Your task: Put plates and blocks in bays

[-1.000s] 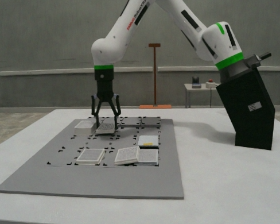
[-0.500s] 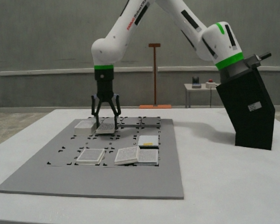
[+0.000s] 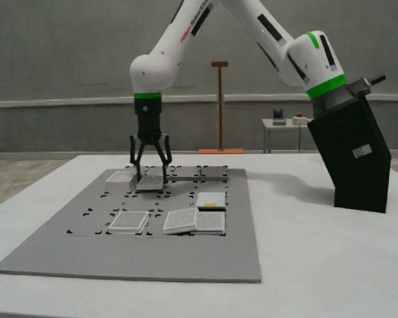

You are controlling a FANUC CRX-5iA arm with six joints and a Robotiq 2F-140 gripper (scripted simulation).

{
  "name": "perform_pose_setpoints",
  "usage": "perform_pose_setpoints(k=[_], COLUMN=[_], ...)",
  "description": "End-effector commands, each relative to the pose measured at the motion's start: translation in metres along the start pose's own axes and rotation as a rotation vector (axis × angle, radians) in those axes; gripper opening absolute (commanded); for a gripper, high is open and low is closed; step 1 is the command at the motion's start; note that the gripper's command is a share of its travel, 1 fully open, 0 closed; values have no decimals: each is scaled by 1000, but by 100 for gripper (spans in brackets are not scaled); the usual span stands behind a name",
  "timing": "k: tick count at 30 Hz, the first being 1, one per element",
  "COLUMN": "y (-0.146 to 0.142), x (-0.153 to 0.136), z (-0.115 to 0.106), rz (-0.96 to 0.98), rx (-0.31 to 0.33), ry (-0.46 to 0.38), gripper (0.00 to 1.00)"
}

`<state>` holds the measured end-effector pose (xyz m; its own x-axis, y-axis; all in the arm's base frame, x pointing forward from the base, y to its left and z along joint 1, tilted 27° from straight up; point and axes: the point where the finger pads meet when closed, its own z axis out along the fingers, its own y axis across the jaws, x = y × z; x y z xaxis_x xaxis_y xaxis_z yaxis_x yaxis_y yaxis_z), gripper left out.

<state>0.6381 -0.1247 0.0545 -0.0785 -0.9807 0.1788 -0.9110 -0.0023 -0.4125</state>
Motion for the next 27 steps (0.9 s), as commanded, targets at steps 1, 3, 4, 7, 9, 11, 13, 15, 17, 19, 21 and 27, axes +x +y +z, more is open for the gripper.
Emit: perform_pose_setpoints(k=[1, 3, 4, 7, 9, 11, 13, 15, 17, 19, 21, 27], y=[-1, -1, -1, -1, -1, -1, -1, -1, -1, -1, -1, -1], x=[0, 0, 0, 0, 0, 0, 0, 0, 0, 0, 0, 0], z=[0, 0, 1, 2, 2, 3, 4, 4, 4, 5, 6, 8], rz=[0, 0, 0, 0, 0, 0, 0, 0, 0, 0, 0, 0], rx=[2, 2, 2, 2, 2, 2, 2, 2, 2, 2, 2, 2], ry=[0, 0, 0, 0, 0, 0, 0, 0, 0, 0, 0, 0], gripper=[10, 10, 10, 10, 10, 10, 10, 10, 10, 10, 10, 10])
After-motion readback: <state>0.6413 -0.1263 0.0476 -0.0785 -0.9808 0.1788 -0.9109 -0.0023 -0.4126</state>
